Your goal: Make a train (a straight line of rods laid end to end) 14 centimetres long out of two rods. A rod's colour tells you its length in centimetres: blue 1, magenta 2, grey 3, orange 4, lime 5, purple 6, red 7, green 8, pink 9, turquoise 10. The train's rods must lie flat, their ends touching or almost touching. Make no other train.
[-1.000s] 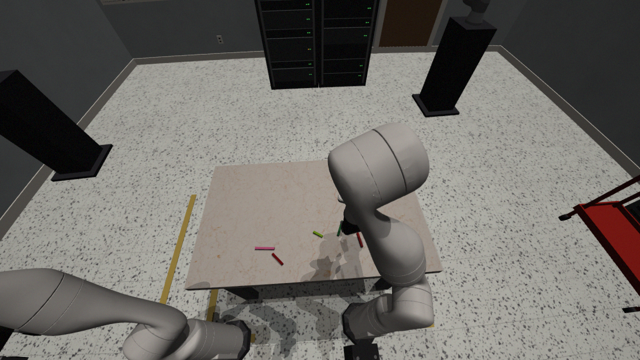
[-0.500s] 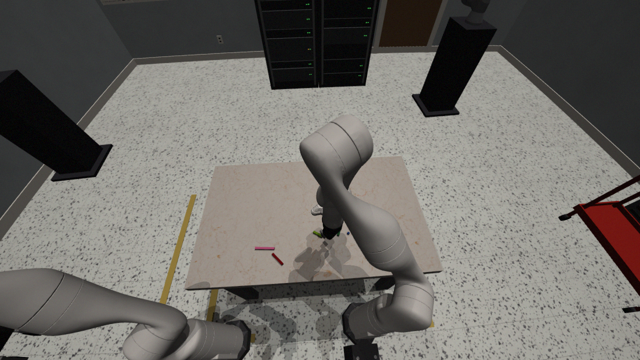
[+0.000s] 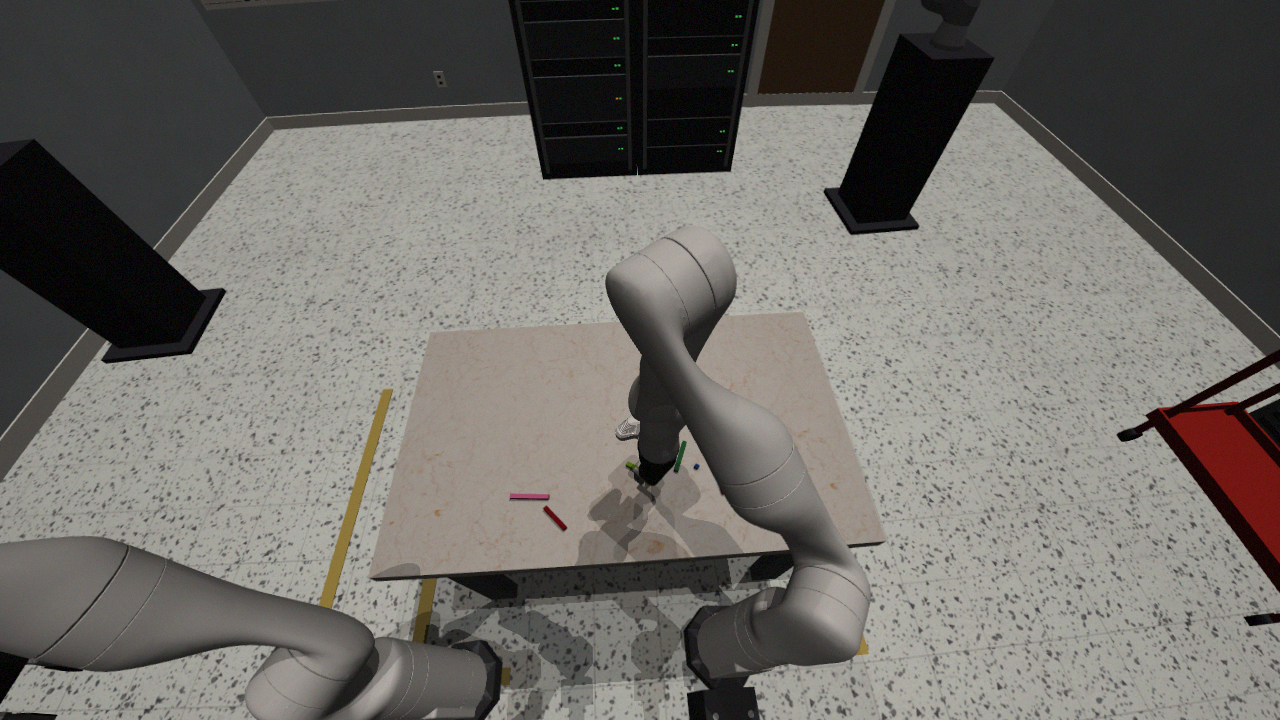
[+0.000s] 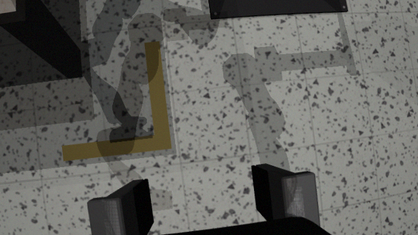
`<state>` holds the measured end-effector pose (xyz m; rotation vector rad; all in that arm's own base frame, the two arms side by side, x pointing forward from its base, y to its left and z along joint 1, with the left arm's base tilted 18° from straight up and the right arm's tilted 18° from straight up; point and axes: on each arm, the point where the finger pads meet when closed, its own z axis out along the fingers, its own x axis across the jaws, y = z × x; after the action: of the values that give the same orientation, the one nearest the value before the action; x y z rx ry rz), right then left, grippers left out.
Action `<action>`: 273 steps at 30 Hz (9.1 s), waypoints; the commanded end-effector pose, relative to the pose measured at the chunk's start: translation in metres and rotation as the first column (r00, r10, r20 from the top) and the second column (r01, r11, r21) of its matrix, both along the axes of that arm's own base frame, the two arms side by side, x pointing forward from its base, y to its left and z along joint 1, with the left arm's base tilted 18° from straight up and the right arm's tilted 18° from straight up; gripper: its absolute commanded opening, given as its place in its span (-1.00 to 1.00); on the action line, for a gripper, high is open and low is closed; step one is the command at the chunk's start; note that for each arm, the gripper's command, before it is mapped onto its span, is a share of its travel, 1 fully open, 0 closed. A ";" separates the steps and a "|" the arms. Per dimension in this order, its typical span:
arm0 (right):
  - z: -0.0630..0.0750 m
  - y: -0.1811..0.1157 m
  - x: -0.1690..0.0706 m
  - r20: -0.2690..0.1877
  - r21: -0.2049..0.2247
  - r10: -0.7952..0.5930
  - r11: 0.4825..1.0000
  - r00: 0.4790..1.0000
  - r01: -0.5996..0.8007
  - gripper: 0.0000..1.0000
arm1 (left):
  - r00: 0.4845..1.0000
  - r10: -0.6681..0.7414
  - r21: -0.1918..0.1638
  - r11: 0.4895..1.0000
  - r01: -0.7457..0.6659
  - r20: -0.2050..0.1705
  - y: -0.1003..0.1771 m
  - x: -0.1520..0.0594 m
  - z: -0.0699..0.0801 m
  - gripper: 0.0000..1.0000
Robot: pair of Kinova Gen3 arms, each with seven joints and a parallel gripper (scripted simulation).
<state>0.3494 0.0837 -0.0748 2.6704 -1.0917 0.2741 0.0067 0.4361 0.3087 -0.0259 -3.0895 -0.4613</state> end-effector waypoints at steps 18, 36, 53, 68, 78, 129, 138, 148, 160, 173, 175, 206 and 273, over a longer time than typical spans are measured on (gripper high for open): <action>0.000 0.001 0.003 0.003 0.002 0.013 1.000 1.000 -0.013 1.00 | 1.000 -0.003 0.001 1.000 0.003 0.004 0.001 0.001 0.001 1.00; 0.000 0.001 0.003 0.003 0.002 0.013 1.000 1.000 -0.013 1.00 | 1.000 -0.003 0.001 1.000 0.003 0.004 0.001 0.001 0.001 1.00; 0.000 0.001 0.003 0.003 0.002 0.013 1.000 1.000 -0.013 1.00 | 1.000 -0.003 0.001 1.000 0.003 0.004 0.001 0.001 0.001 1.00; 0.000 0.001 0.003 0.003 0.002 0.013 1.000 1.000 -0.013 1.00 | 1.000 -0.003 0.001 1.000 0.003 0.004 0.001 0.001 0.001 1.00; 0.000 0.001 0.003 0.003 0.002 0.013 1.000 1.000 -0.013 1.00 | 1.000 -0.003 0.001 1.000 0.003 0.004 0.001 0.001 0.001 1.00; -0.031 0.153 -0.053 -0.348 0.307 0.930 -0.008 -0.120 -0.952 1.00 | 1.000 -0.003 0.001 1.000 0.003 0.004 0.001 0.001 0.001 1.00; -0.029 0.175 -0.053 -0.346 0.370 0.830 -0.309 -0.439 -0.876 1.00 | 1.000 -0.003 0.001 1.000 0.003 0.004 0.001 0.001 0.001 1.00; -0.025 0.196 -0.046 -0.338 0.418 0.647 -0.547 -0.684 -0.725 1.00 | 1.000 -0.003 0.001 1.000 0.003 0.004 0.001 0.001 0.001 1.00; -0.023 0.200 -0.045 -0.339 0.418 0.629 -0.565 -0.699 -0.712 1.00 | 1.000 -0.003 0.001 1.000 0.003 0.004 0.001 0.001 0.001 1.00; -0.023 0.199 -0.045 -0.340 0.418 0.629 -0.565 -0.699 -0.712 1.00 | 1.000 -0.003 0.001 1.000 0.003 0.004 0.001 0.001 0.001 1.00; -0.023 0.199 -0.045 -0.340 0.418 0.629 -0.565 -0.699 -0.712 1.00 | 1.000 -0.003 0.001 1.000 0.003 0.004 0.001 0.001 0.001 1.00; -0.023 0.199 -0.045 -0.340 0.418 0.629 -0.565 -0.699 -0.712 1.00 | 1.000 -0.003 0.001 1.000 0.003 0.004 0.001 0.001 0.001 1.00; 0.065 0.270 0.027 -0.340 0.423 0.627 -0.564 -0.701 -0.709 1.00 | 1.000 -0.003 0.001 1.000 0.003 0.004 0.001 0.001 0.001 1.00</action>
<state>0.3776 0.3519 -0.0106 2.0046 2.0341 -0.2236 0.0067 0.4361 0.3087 -0.0259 -3.0895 -0.4613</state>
